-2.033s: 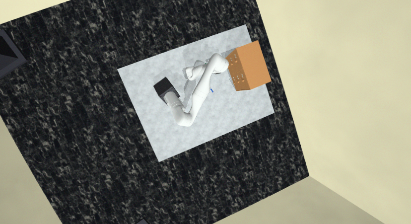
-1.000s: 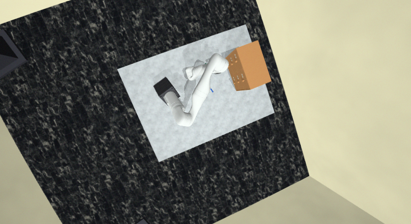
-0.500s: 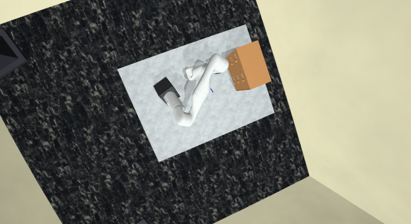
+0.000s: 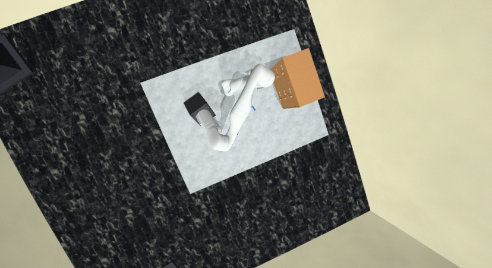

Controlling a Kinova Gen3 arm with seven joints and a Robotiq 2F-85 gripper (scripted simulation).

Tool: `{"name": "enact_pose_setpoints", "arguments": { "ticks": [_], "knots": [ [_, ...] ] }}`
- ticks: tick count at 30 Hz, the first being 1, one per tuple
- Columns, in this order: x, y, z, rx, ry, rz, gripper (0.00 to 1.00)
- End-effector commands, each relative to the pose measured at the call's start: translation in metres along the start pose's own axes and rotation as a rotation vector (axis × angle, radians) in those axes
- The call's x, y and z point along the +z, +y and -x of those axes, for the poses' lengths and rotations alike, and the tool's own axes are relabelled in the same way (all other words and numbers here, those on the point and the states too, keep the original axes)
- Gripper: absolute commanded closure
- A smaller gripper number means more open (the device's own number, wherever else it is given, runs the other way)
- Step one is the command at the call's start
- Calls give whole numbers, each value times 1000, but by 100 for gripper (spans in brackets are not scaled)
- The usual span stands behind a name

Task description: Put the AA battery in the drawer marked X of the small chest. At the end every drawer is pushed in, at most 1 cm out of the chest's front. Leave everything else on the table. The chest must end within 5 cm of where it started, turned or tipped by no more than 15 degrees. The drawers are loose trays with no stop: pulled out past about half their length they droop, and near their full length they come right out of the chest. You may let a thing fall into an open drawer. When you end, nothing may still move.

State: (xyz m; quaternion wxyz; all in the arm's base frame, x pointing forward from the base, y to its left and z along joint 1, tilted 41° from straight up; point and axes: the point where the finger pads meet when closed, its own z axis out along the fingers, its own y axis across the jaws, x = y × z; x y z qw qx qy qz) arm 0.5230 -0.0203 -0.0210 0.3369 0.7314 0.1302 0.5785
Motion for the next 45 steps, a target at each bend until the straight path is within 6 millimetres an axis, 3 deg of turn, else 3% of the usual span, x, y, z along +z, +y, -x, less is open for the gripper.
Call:
{"name": "enact_pose_setpoints", "arguments": {
  "ticks": [1, 24, 45],
  "knots": [
    [-1, -1, -11, 8, 9, -2, 0],
    [-3, -1, -12, 8, -7, -2, 0],
    [-13, -1, -19, 8, -122, -2, 0]
  ]
}}
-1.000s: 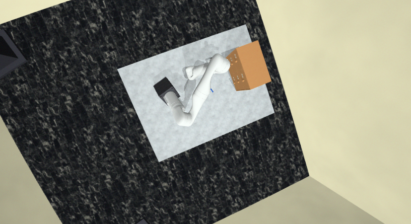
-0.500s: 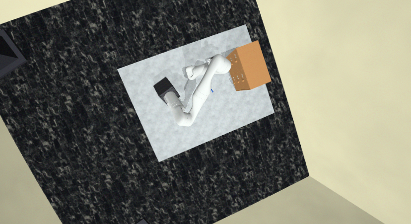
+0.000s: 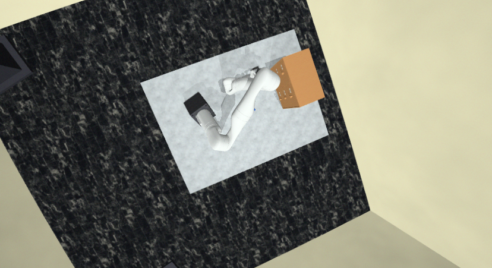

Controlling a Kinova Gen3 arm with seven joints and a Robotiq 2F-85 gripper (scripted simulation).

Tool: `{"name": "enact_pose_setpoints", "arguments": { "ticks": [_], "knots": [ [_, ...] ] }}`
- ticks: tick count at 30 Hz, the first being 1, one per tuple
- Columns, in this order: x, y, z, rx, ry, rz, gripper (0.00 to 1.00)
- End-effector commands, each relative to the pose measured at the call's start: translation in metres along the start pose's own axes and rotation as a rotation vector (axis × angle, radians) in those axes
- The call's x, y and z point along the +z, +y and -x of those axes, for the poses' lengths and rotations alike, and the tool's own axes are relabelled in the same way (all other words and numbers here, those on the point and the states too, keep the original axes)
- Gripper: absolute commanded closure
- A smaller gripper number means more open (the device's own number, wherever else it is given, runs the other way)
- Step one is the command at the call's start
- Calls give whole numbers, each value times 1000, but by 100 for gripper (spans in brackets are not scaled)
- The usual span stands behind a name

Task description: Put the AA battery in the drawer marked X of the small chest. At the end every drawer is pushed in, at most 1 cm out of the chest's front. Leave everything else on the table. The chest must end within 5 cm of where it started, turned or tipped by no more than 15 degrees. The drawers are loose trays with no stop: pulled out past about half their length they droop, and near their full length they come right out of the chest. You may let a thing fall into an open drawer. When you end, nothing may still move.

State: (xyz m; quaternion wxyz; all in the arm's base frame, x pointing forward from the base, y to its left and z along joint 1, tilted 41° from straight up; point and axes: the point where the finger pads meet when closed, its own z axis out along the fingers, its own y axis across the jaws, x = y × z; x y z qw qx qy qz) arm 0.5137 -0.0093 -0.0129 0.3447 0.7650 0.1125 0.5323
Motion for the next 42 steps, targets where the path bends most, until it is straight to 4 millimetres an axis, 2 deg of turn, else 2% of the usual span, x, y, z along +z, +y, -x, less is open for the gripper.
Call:
{"name": "enact_pose_setpoints", "arguments": {
  "ticks": [1, 42],
  "knots": [
    [-2, 0, -9, 13, -11, 0, 0],
    [-47, 1, -29, 13, -483, -3, 0]
  ]
}}
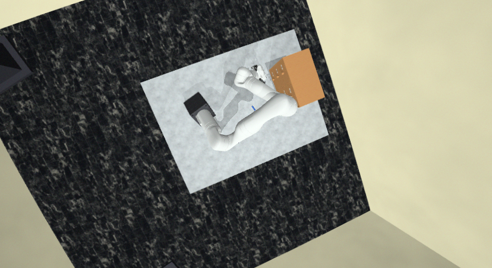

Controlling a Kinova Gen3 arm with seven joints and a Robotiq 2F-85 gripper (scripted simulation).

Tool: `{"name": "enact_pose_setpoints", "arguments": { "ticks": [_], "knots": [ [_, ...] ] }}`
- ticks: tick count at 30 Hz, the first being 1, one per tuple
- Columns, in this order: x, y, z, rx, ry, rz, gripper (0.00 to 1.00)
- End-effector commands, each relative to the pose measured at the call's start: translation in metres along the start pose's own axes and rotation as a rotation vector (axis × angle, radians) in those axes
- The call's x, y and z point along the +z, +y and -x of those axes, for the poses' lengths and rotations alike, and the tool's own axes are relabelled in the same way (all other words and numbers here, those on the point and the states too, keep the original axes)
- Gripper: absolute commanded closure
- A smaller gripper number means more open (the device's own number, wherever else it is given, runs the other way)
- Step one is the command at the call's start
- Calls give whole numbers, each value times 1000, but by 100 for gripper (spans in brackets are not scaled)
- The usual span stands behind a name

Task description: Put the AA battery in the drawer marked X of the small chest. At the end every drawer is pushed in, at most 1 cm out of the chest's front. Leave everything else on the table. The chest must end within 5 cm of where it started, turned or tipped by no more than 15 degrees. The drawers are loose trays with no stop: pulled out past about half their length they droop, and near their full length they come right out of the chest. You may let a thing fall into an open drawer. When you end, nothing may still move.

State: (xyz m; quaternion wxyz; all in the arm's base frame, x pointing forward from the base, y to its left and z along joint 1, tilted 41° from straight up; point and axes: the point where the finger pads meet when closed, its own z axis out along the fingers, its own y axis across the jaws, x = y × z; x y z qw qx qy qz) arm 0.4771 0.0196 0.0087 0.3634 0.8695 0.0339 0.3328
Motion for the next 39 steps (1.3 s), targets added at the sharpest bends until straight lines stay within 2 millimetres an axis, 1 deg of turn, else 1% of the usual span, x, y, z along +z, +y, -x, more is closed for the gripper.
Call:
{"name": "enact_pose_setpoints", "arguments": {
  "ticks": [1, 37, 39],
  "knots": [
    [-6, 1, -12, 26, -16, -5, 0],
    [-45, 1, -9, 25, -396, -10, 0],
    [-45, 1, -9, 25, -396, -10, 0]
  ]
}}
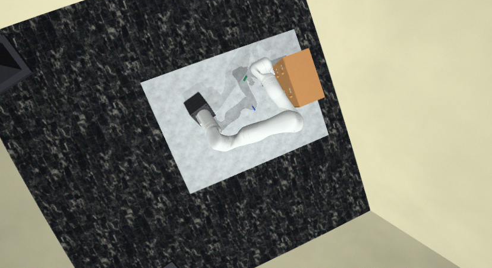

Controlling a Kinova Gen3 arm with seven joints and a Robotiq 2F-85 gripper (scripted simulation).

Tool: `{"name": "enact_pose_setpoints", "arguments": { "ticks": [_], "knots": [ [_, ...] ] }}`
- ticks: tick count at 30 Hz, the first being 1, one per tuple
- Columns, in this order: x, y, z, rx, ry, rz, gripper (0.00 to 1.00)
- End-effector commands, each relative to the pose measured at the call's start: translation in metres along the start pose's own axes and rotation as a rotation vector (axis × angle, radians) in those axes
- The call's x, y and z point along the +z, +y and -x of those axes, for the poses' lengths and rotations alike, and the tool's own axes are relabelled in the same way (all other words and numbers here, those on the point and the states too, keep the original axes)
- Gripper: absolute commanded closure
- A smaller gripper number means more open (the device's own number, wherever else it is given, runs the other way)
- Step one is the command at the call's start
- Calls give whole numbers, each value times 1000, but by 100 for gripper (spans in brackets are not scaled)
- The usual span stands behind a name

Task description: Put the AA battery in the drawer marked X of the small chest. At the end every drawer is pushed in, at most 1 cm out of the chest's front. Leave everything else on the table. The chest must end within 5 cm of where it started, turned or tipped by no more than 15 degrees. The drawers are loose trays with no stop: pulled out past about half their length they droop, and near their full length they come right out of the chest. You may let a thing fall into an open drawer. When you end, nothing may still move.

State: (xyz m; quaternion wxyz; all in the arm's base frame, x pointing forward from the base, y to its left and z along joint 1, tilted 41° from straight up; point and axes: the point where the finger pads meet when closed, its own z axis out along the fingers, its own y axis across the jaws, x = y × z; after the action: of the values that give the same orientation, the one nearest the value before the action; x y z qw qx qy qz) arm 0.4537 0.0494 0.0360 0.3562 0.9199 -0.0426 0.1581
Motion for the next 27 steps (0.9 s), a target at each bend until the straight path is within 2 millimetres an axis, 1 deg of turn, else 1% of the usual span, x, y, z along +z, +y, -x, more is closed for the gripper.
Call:
{"name": "enact_pose_setpoints", "arguments": {
  "ticks": [1, 15, 27],
  "knots": [
    [-1, 1, -3, 10, -12, -2, 0],
    [-13, 1, 3, 10, -138, -3, 0],
    [-18, 1, 5, 10, -192, -3, 0]
  ]
}}
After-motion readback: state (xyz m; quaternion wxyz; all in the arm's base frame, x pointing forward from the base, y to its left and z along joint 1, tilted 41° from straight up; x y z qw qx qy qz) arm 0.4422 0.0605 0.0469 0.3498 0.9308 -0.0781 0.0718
